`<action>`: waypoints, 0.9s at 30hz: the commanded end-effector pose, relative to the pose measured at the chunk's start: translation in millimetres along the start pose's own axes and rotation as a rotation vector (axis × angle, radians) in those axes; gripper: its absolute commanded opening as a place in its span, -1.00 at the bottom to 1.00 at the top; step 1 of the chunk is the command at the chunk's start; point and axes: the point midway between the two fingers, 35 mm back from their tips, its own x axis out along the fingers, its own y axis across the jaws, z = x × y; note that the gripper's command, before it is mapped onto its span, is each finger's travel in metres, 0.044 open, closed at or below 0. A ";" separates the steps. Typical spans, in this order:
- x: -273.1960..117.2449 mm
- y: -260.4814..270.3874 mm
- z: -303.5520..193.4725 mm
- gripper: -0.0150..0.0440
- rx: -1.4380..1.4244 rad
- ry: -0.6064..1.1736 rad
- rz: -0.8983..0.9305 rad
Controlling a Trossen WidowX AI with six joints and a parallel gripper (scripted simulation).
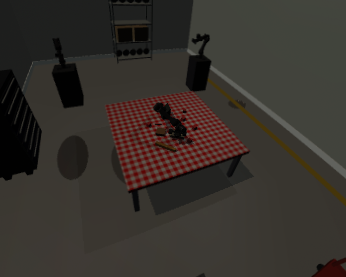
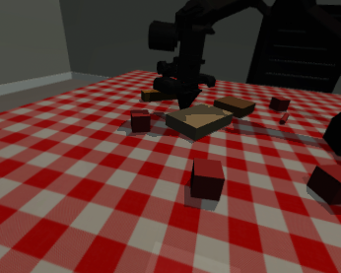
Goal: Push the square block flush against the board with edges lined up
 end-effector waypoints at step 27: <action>5.2 0.4 38.4 -0.49 -0.006 0.016 -0.006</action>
